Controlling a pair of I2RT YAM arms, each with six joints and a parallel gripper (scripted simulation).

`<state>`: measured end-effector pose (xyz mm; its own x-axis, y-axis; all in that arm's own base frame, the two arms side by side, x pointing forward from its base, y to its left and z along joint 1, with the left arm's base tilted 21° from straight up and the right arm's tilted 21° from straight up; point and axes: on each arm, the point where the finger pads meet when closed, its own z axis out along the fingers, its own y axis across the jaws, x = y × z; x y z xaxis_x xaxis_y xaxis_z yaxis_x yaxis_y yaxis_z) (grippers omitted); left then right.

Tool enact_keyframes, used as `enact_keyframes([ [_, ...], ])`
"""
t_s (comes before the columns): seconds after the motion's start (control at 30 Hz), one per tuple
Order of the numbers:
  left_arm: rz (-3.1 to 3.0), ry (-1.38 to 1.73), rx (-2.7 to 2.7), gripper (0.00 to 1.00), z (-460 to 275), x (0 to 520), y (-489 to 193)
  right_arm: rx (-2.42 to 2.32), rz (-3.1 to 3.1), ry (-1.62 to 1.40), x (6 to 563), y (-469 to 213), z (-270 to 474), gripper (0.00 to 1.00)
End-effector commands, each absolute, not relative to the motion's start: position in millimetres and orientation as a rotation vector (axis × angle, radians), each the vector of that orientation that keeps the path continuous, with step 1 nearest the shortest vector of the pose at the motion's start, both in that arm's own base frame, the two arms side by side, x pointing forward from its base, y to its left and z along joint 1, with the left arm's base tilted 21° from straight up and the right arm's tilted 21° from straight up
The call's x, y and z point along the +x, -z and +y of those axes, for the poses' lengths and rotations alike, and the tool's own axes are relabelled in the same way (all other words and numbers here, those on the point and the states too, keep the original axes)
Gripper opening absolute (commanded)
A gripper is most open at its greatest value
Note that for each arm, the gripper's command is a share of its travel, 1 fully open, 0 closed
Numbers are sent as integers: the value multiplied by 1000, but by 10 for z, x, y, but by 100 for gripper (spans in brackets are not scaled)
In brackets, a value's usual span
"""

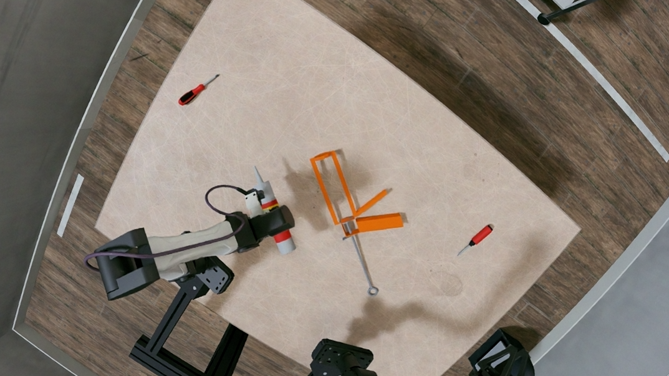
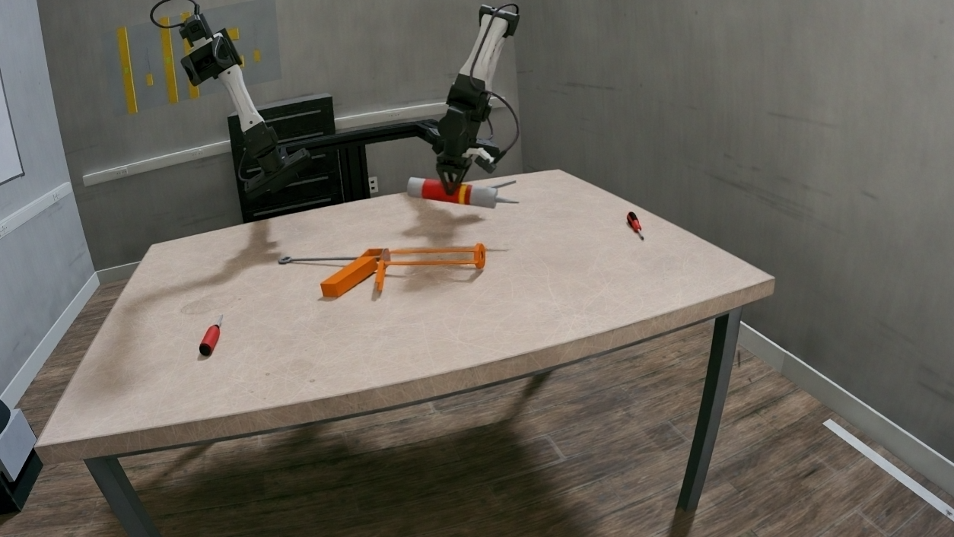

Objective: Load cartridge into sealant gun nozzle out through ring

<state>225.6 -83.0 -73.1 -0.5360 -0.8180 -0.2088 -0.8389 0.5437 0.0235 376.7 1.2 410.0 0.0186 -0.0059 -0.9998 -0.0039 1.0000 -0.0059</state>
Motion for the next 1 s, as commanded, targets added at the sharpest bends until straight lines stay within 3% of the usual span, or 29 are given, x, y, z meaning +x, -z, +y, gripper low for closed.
enact_keyframes([
  [0.0, 2476, -202, -1394, 0, -829, 2656, 582, -22, 1496, -19, 3737, -4318, 80, 51],
  [0.97, 2634, -149, -1385, 0, -1980, 3256, 743, -22, 1496, -19, 3737, -4318, 80, 51],
])
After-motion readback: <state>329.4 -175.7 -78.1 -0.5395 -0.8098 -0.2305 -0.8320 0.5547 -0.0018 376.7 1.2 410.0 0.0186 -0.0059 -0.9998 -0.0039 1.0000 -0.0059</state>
